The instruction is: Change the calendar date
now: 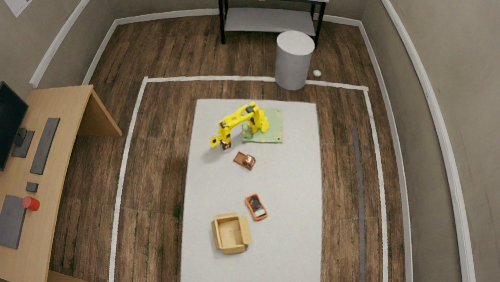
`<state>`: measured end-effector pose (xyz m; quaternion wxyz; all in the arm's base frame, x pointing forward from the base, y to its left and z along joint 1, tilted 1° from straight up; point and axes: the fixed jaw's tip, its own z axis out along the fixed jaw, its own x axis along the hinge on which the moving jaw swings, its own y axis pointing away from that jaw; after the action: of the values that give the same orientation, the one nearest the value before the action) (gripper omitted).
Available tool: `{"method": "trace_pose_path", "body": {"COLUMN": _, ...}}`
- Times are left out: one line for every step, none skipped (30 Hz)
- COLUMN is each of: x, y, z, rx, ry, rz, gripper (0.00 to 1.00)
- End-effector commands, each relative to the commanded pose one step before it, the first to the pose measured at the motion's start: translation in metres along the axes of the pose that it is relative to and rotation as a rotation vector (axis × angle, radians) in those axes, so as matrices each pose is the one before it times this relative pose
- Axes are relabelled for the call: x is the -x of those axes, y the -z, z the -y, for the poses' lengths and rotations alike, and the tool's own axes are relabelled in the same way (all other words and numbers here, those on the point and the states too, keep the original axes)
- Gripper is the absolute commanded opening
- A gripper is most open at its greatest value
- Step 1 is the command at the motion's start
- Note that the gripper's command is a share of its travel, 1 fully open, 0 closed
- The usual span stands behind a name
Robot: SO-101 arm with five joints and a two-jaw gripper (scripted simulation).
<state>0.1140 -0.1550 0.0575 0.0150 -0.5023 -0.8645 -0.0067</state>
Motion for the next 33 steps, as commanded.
{"method": "trace_pose_path", "body": {"x": 0.00002, "y": 0.011994, "z": 0.00086, "rx": 0.00207, "ry": -0.01221, "rz": 0.01084, "gripper": 0.36}}
{"method": "trace_pose_path", "body": {"x": -0.00018, "y": 0.000991, "z": 0.00002, "rx": 0.0, "ry": 0.0, "rz": 0.0, "gripper": 0.36}}
{"method": "trace_pose_path", "body": {"x": -0.00012, "y": 0.000649, "z": 0.00001, "rx": 0.0, "ry": 0.0, "rz": 0.0, "gripper": 0.36}}
{"method": "trace_pose_path", "body": {"x": -0.00007, "y": 0.000361, "z": 0.00001, "rx": 0.0, "ry": 0.0, "rz": 0.0, "gripper": 0.36}}
{"method": "trace_pose_path", "body": {"x": -0.00003, "y": 0.000138, "z": 0.0, "rx": 0.0, "ry": 0.0, "rz": 0.0, "gripper": 0.36}}
{"method": "trace_pose_path", "body": {"x": -0.00001, "y": 0.000024, "z": 0.0, "rx": 0.0, "ry": 0.0, "rz": 0.0, "gripper": 0.36}}
{"method": "trace_pose_path", "body": {"x": 0.0, "y": 0.0, "z": 0.0, "rx": 0.0, "ry": 0.0, "rz": 0.0, "gripper": 0.36}}
{"method": "trace_pose_path", "body": {"x": 0.0, "y": 0.0, "z": 0.0, "rx": 0.0, "ry": 0.0, "rz": 0.0, "gripper": 0.36}}
{"method": "trace_pose_path", "body": {"x": 0.0, "y": -0.000003, "z": 0.0, "rx": 0.0, "ry": 0.0, "rz": 0.00001, "gripper": 0.36}}
{"method": "trace_pose_path", "body": {"x": 0.0, "y": 0.0, "z": 0.0, "rx": 0.0, "ry": 0.0, "rz": 0.0, "gripper": 0.36}}
{"method": "trace_pose_path", "body": {"x": 0.0, "y": 0.0, "z": 0.0, "rx": 0.0, "ry": 0.0, "rz": 0.0, "gripper": 0.36}}
{"method": "trace_pose_path", "body": {"x": 0.0, "y": 0.0, "z": 0.0, "rx": 0.0, "ry": 0.0, "rz": 0.0, "gripper": 0.36}}
{"method": "trace_pose_path", "body": {"x": 0.0, "y": 0.0, "z": 0.0, "rx": 0.0, "ry": 0.0, "rz": 0.0, "gripper": 0.36}}
{"method": "trace_pose_path", "body": {"x": 0.0, "y": 0.0, "z": 0.0, "rx": 0.0, "ry": 0.0, "rz": 0.0, "gripper": 0.36}}
{"method": "trace_pose_path", "body": {"x": 0.0, "y": 0.0, "z": 0.0, "rx": 0.0, "ry": 0.0, "rz": 0.0, "gripper": 0.36}}
{"method": "trace_pose_path", "body": {"x": 0.0, "y": 0.0, "z": 0.0, "rx": 0.0, "ry": 0.0, "rz": 0.0, "gripper": 0.36}}
{"method": "trace_pose_path", "body": {"x": 0.0, "y": 0.0, "z": 0.0, "rx": 0.0, "ry": 0.0, "rz": 0.0, "gripper": 0.36}}
{"method": "trace_pose_path", "body": {"x": 0.0, "y": 0.0, "z": 0.0, "rx": 0.0, "ry": 0.0, "rz": 0.0, "gripper": 0.36}}
{"method": "trace_pose_path", "body": {"x": 0.0, "y": 0.0, "z": 0.0, "rx": 0.0, "ry": 0.0, "rz": 0.0, "gripper": 0.36}}
{"method": "trace_pose_path", "body": {"x": 0.0, "y": 0.0, "z": 0.0, "rx": 0.0, "ry": 0.0, "rz": 0.0, "gripper": 0.36}}
{"method": "trace_pose_path", "body": {"x": 0.0, "y": 0.0, "z": 0.0, "rx": 0.0, "ry": 0.0, "rz": 0.0, "gripper": 0.36}}
{"method": "trace_pose_path", "body": {"x": 0.0, "y": 0.0, "z": 0.0, "rx": 0.0, "ry": 0.0, "rz": 0.0, "gripper": 0.36}}
{"method": "trace_pose_path", "body": {"x": 0.0, "y": 0.0, "z": 0.0, "rx": 0.0, "ry": 0.0, "rz": 0.0, "gripper": 0.36}}
{"method": "trace_pose_path", "body": {"x": 0.0, "y": 0.0, "z": 0.0, "rx": 0.0, "ry": 0.0, "rz": 0.0, "gripper": 0.36}}
{"method": "trace_pose_path", "body": {"x": 0.0, "y": 0.0, "z": 0.0, "rx": 0.0, "ry": 0.0, "rz": 0.0, "gripper": 0.36}}
{"method": "trace_pose_path", "body": {"x": 0.00001, "y": 0.000032, "z": 0.0, "rx": 0.00002, "ry": 0.0, "rz": 0.00017, "gripper": 0.36}}
{"method": "trace_pose_path", "body": {"x": 0.00005, "y": 0.000185, "z": -0.00001, "rx": 0.0001, "ry": 0.0, "rz": 0.00116, "gripper": 0.36}}
{"method": "trace_pose_path", "body": {"x": 0.00013, "y": 0.000479, "z": -0.00001, "rx": 0.00024, "ry": 0.0, "rz": 0.00292, "gripper": 0.36}}
{"method": "trace_pose_path", "body": {"x": 0.00023, "y": 0.000873, "z": -0.00002, "rx": 0.00044, "ry": 0.0, "rz": 0.00534, "gripper": 0.36}}
{"method": "trace_pose_path", "body": {"x": 0.00035, "y": 0.001325, "z": -0.00003, "rx": 0.00068, "ry": 0.0, "rz": 0.0081, "gripper": 0.36}}
{"method": "trace_pose_path", "body": {"x": 0.00048, "y": 0.001829, "z": -0.00004, "rx": 0.00095, "ry": 0.0, "rz": 0.01118, "gripper": 0.36}}
{"method": "trace_pose_path", "body": {"x": 0.00061, "y": 0.002348, "z": -0.00005, "rx": 0.00122, "ry": 0.0, "rz": 0.01435, "gripper": 0.36}}
{"method": "trace_pose_path", "body": {"x": 0.00074, "y": 0.002868, "z": -0.00006, "rx": 0.00146, "ry": 0.0, "rz": 0.01749, "gripper": 0.36}}
